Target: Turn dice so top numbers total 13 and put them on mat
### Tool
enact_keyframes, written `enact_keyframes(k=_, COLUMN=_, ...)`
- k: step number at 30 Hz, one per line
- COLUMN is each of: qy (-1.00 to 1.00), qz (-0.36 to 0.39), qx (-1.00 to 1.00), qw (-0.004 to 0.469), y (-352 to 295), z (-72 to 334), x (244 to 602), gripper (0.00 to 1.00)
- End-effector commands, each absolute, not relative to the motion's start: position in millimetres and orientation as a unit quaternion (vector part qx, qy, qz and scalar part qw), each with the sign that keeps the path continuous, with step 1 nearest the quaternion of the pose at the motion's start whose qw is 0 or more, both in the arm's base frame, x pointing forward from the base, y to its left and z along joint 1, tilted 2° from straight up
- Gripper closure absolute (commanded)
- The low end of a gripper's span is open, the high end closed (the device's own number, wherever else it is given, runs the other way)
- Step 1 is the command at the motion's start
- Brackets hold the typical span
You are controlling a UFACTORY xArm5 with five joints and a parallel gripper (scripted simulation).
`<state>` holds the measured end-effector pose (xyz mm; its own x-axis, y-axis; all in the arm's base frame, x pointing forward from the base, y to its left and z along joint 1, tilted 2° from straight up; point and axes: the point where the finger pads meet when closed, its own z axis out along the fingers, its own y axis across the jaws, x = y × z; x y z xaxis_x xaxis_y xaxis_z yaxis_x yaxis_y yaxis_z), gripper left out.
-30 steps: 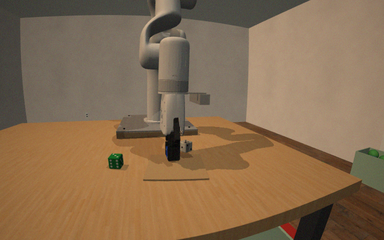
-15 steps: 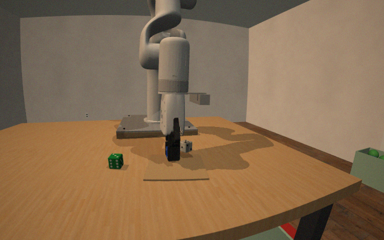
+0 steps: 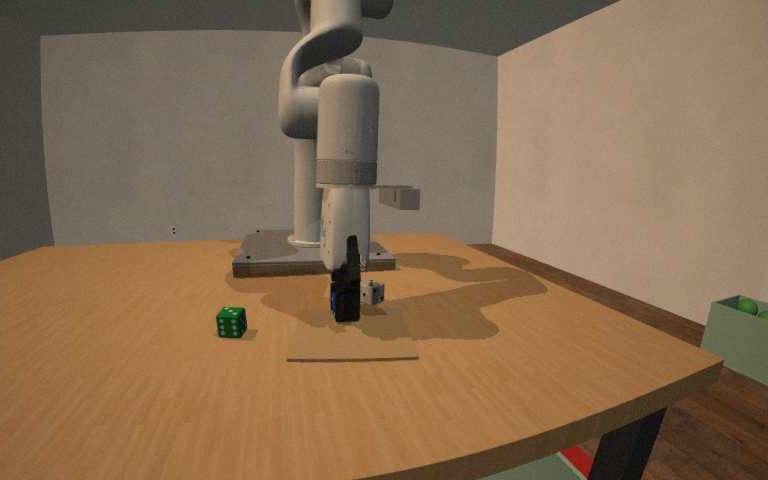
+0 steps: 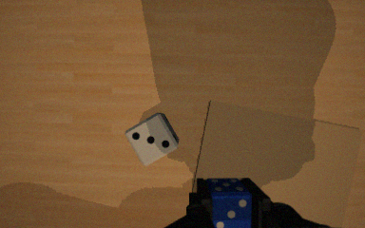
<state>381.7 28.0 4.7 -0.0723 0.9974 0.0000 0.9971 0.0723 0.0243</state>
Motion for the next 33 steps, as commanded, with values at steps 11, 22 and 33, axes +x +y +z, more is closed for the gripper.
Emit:
enact_keyframes(k=11, qy=0.732, qz=0.01, qx=0.681, qw=0.009, y=28.1, z=5.7, x=383.0, gripper=0.69)
enact_keyframes(k=22, qy=0.732, qz=0.01, qx=0.681, qw=0.009, y=28.1, z=5.7, x=383.0, gripper=0.53)
enact_keyframes(k=33, qy=0.732, qz=0.01, qx=0.681, qw=0.009, y=28.1, z=5.9, x=383.0, gripper=0.53)
